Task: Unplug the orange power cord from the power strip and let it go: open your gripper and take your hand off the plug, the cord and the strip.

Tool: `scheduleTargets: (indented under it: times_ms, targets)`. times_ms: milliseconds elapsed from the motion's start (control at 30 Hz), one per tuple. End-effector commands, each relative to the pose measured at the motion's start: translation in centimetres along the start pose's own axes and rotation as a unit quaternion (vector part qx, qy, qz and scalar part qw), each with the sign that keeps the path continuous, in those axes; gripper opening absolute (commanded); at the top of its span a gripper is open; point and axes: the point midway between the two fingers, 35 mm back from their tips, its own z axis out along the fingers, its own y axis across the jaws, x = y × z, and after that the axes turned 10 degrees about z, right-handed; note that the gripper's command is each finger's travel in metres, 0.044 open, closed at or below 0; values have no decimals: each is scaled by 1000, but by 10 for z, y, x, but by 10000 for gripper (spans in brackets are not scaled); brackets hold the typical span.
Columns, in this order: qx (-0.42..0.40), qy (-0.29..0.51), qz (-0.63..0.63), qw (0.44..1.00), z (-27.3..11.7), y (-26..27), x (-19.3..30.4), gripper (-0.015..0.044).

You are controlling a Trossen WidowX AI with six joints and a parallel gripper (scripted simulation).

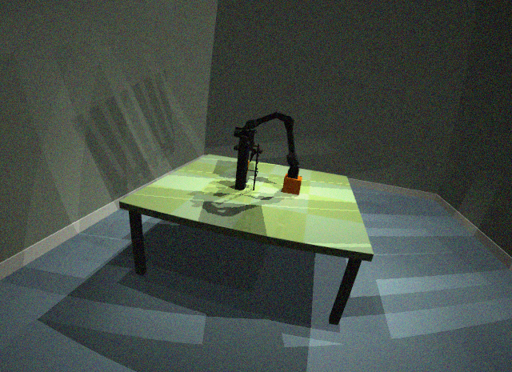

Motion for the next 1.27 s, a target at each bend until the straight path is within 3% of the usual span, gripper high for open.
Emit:
scheduleTargets:
  times_ms: [0, 200, 367, 1233]
  targets:
    - [1, -1, 4, 1000, 1, 0, -1, 289]
    - [0, -2, 4, 1000, -4, 5, -24, 440]
    - [0, -4, 4, 1000, -12, 9, -61, 440]
    - [0, -4, 4, 1000, -12, 9, -61, 440]
